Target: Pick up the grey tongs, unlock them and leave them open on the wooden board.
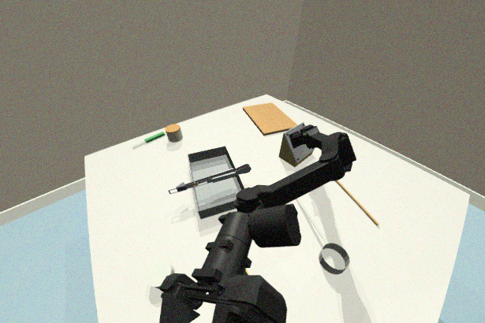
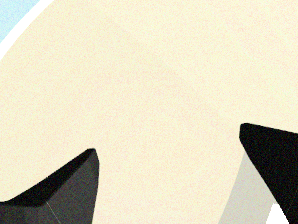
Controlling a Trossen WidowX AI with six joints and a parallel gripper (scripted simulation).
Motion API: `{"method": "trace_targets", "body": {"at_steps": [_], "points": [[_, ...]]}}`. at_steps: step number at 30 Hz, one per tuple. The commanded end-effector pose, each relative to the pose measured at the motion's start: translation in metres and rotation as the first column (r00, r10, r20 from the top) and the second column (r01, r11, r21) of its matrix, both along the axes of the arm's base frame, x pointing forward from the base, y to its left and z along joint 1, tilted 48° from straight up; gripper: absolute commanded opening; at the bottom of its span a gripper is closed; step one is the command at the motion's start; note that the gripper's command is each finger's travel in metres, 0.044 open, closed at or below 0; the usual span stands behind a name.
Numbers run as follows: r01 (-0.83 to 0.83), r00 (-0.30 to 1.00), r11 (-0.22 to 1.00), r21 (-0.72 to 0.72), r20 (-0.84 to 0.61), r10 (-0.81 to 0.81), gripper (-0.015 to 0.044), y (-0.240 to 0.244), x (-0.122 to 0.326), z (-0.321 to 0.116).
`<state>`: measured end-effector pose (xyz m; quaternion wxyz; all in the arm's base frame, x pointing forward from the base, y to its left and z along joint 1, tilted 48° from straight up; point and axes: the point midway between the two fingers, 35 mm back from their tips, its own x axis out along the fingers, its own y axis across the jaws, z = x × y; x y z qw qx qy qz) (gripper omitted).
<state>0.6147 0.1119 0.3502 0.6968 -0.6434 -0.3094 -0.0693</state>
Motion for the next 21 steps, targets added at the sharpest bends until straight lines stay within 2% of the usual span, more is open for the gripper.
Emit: {"method": "trace_targets", "body": {"at_steps": [1,5,11,16,21], "points": [[-0.001,1.0,1.0,0.001,-0.008,0.001,0.0426,-0.001,0.001,-0.002],[-0.027,0.989,0.999,0.024,-0.146,0.03,0.044,-0.01,0.015,-0.03],[-0.035,0.835,0.987,0.158,-0.538,0.116,0.044,-0.044,0.037,-0.124],[0.061,0.576,0.951,0.304,-0.788,0.215,0.044,-0.074,0.028,-0.204],[0.272,0.243,0.867,0.418,-0.902,0.358,0.044,-0.102,-0.005,-0.28]]}}
